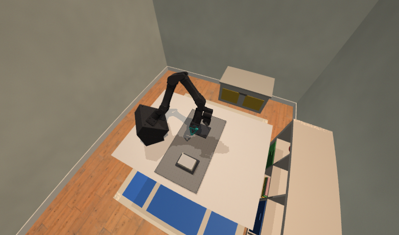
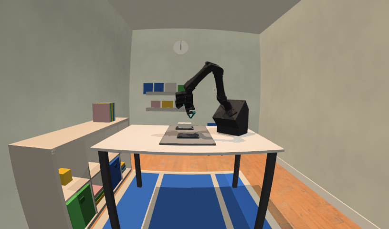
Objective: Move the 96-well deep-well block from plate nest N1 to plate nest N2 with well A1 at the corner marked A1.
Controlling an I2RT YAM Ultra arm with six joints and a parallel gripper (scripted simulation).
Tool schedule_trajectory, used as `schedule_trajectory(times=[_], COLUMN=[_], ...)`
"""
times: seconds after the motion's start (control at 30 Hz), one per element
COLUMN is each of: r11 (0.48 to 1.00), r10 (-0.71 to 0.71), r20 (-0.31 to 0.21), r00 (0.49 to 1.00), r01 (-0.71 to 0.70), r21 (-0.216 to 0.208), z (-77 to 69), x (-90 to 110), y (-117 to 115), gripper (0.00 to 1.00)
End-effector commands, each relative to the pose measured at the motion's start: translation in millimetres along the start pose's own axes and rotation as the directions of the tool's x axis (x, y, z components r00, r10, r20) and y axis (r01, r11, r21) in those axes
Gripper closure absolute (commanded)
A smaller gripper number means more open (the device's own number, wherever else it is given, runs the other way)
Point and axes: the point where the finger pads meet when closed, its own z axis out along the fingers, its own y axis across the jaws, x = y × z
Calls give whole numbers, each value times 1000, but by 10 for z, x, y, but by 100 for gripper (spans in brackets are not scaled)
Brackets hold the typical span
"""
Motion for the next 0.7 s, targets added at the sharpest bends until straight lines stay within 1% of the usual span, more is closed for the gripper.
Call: schedule_trajectory(times=[0.0,0.03,0.1,0.17,0.23,0.3,0.37,0.43,0.5,0.53,0.6,0.63,0.67], r11=[1000,1000,1000,998,998,998,995,995,995,993,993,990,990], r10=[-7,-7,-7,-24,-24,-24,-41,-41,-41,-49,-49,-58,-58], r20=[-51,-51,-51,-104,-104,-105,-157,-157,-157,-183,-183,-208,-208], r00=[999,999,999,994,994,994,987,987,987,982,982,976,976], r01=[6,6,6,18,18,18,26,26,26,28,28,29,29], r21=[-23,-23,-23,-60,-61,-61,-98,-98,-99,-118,-118,-136,-136], z=[-70,-70,-99,-141,-184,-195,-240,-285,-299,-323,-323,-346,-370], x=[154,154,217,305,393,416,504,590,618,661,661,705,748], y=[17,17,33,56,78,84,106,126,133,143,143,153,163], gripper=[0,0,0,0,0,0,0,0,0,0,0,0,0])
